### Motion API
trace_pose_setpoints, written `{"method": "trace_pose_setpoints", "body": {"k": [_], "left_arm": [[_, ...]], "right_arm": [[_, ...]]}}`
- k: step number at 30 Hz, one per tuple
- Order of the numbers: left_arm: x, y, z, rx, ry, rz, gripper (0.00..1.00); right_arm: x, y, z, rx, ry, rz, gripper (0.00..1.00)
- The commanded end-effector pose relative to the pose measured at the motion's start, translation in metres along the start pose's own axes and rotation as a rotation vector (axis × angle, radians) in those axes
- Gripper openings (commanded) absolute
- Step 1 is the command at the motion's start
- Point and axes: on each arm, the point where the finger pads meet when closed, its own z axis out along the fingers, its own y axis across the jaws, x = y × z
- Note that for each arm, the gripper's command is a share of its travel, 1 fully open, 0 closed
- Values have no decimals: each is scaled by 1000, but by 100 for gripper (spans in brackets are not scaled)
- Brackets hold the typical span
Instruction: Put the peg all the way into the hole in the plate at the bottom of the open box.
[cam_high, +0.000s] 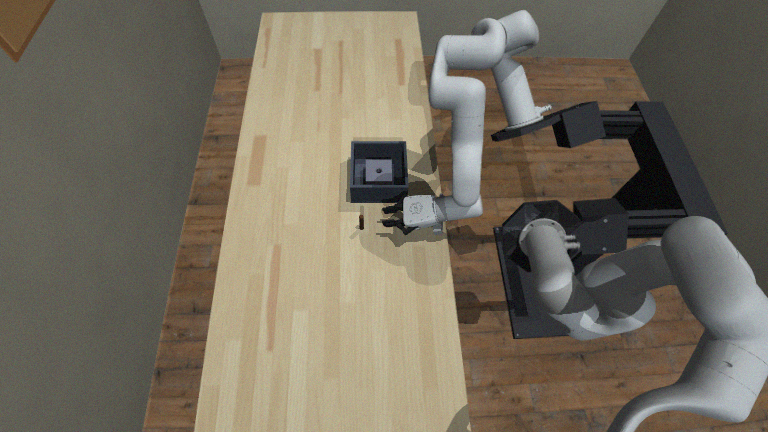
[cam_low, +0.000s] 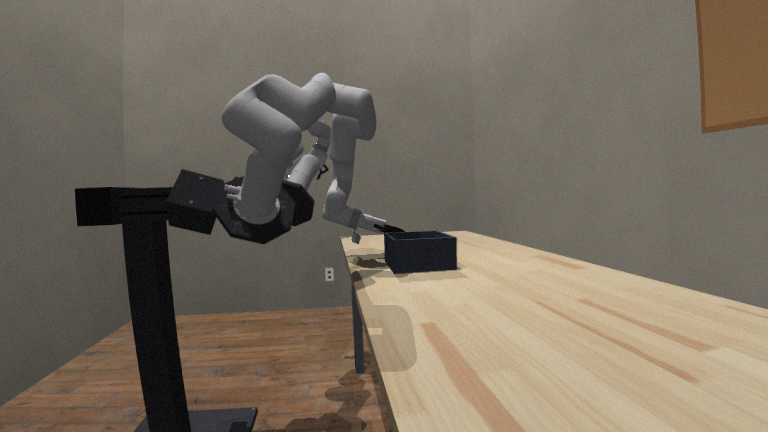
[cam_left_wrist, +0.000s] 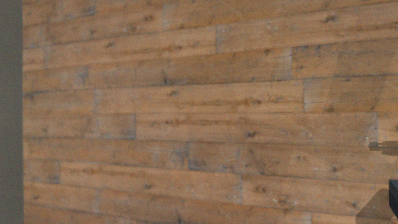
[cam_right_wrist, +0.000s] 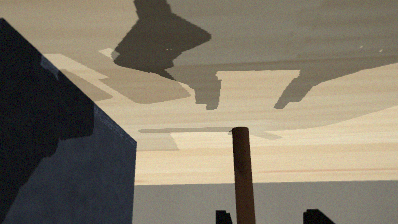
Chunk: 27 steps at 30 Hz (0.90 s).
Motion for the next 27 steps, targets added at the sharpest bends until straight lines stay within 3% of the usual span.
{"method": "trace_pose_setpoints", "body": {"k": [1,7,14,16,27], "left_arm": [[1,0,-1,-1,3,-2,100],[1,0,-1,-1,3,-2,100],[1,0,-1,-1,3,-2,100],[1,0,-1,-1,3,-2,100],[1,0,-1,-1,3,-2,100]], "right_arm": [[-2,2,-1,-2,-2,5,44],[-4,2,-1,-1,17,4,44],[-11,2,-4,-1,123,4,44],[-11,2,-4,-1,123,4,44],[-37,2,-14,-2,482,4,44]]}}
